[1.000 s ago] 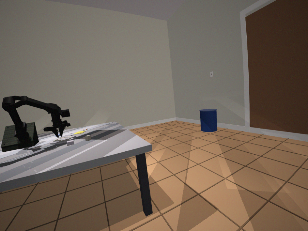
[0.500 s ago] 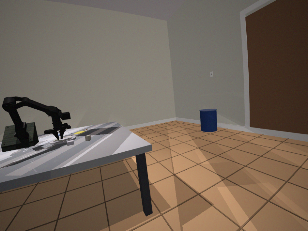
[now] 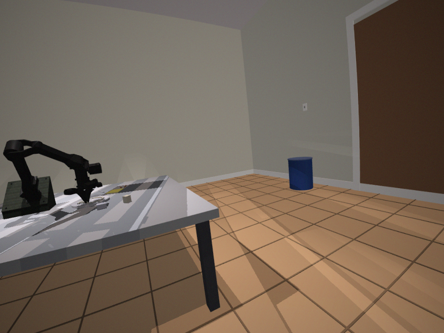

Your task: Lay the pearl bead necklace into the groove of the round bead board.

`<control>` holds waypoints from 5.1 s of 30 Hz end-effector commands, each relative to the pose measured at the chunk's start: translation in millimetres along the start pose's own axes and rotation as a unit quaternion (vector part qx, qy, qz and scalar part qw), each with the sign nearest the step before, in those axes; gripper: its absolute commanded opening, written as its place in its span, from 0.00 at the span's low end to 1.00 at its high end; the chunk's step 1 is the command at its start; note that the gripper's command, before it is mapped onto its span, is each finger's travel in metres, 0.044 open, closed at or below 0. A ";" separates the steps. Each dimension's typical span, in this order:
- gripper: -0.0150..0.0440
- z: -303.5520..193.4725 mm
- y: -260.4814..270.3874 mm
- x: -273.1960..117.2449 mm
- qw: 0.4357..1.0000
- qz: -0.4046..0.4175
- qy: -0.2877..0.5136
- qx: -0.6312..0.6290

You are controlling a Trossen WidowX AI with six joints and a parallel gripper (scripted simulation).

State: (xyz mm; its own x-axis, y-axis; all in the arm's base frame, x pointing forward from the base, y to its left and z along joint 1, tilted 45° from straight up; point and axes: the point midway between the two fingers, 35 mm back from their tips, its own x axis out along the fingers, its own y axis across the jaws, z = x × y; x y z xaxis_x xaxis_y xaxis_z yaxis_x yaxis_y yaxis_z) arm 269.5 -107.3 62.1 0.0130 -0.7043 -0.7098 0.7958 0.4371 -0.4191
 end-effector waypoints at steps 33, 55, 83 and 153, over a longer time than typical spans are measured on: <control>0.25 -0.2 0.2 -5.5 1.000 -0.001 -0.002 -0.003; 0.30 1.1 -8.0 -1.7 1.000 -0.001 0.001 -0.002; 1.00 0.6 -8.3 -6.0 1.000 -0.001 -0.002 -0.004; 0.25 -11.0 -7.4 -0.3 0.999 0.000 0.000 0.048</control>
State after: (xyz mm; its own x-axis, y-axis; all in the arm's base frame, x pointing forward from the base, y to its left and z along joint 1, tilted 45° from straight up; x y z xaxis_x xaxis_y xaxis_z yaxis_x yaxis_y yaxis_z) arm 256.9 -104.2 58.9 0.0125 -0.7041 -0.7100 0.8503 0.3811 -0.3630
